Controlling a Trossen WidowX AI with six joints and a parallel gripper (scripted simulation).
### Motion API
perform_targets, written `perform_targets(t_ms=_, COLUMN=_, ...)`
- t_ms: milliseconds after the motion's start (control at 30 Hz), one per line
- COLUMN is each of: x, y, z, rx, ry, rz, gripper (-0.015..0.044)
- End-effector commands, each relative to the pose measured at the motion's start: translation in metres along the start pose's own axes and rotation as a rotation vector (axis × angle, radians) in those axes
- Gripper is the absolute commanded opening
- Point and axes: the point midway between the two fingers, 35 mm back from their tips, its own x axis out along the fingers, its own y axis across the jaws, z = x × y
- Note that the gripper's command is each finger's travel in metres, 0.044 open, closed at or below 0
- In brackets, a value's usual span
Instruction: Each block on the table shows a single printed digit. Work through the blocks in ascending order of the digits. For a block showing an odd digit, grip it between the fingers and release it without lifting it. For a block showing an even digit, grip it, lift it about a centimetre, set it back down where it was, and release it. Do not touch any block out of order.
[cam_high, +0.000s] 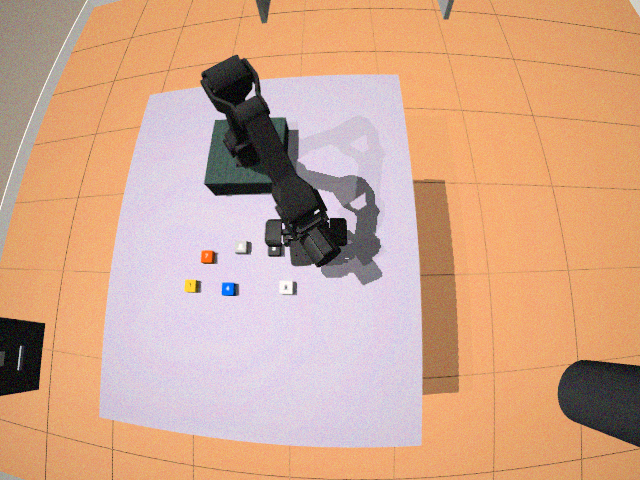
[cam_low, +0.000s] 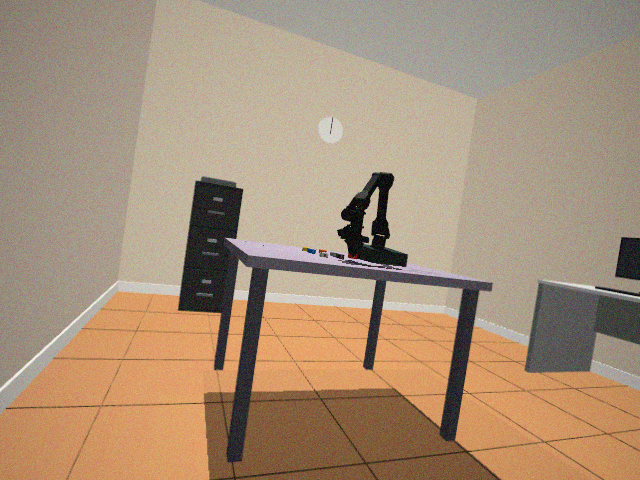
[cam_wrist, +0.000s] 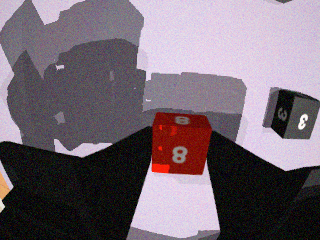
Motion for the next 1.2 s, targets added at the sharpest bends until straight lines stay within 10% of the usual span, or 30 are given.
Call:
perform_targets(t_ms=0, x=-0.002, y=0.000, z=0.000, rx=0.002, ry=0.002, rz=0.003, gripper=0.0120)
perform_targets(t_ms=1033, x=0.013, y=0.000, z=-0.001, rx=0.002, ry=0.003, rz=0.003, gripper=0.0120)
perform_targets(t_ms=1167, x=0.013, y=0.000, z=-0.001, rx=0.002, ry=0.003, rz=0.003, gripper=0.0225)
